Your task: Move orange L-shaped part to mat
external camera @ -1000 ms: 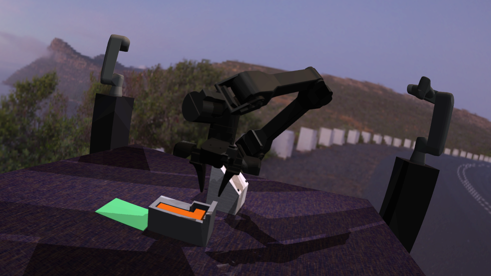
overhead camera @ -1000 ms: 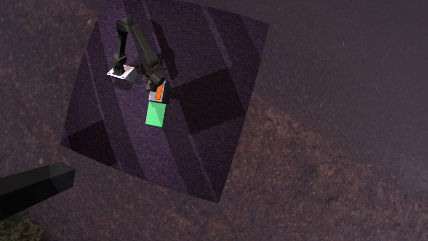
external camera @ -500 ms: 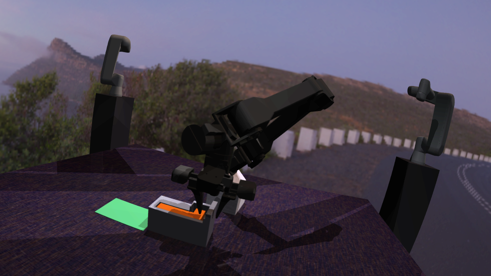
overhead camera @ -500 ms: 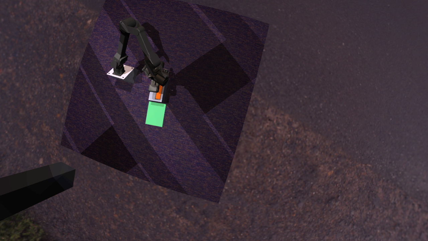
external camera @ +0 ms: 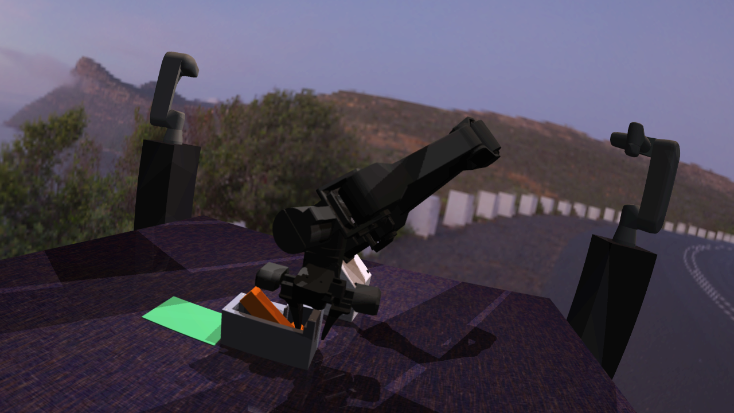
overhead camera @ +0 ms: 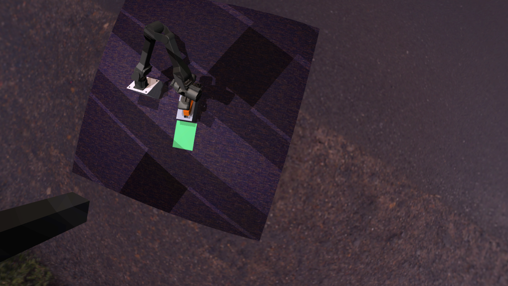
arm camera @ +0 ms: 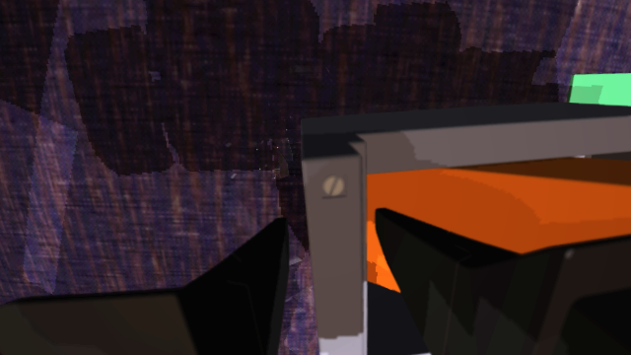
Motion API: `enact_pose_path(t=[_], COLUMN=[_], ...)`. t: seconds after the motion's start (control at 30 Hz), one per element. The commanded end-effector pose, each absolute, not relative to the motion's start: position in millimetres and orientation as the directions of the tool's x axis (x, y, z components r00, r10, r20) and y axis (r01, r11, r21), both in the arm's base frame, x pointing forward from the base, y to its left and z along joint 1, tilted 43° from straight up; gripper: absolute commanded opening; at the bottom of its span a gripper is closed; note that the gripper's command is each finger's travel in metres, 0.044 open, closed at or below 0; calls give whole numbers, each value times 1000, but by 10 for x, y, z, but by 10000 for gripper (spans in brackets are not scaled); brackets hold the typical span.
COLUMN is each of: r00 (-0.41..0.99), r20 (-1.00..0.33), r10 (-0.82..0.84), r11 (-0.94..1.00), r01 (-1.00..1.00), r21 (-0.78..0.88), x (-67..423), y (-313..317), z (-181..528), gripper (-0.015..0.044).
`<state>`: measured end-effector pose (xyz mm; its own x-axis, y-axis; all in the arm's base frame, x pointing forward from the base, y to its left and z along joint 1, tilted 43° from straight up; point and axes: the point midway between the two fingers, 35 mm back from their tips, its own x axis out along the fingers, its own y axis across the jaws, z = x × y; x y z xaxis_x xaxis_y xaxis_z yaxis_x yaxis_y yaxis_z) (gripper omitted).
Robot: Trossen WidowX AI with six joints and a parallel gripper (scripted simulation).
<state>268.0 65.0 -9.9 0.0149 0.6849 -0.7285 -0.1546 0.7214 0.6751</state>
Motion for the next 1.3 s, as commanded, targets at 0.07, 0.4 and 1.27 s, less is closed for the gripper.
enact_pose_path(t=[0.07,0.4,1.27], r00=[13,14,25], r20=[-730,-727,-733], r10=[684,686,680], r11=[723,720,728], r01=[-150,-154,-146], r21=[675,677,670], x=[2667,2675,2683], y=[699,695,-37], z=[-162,-145,609], gripper=[180,180,180])
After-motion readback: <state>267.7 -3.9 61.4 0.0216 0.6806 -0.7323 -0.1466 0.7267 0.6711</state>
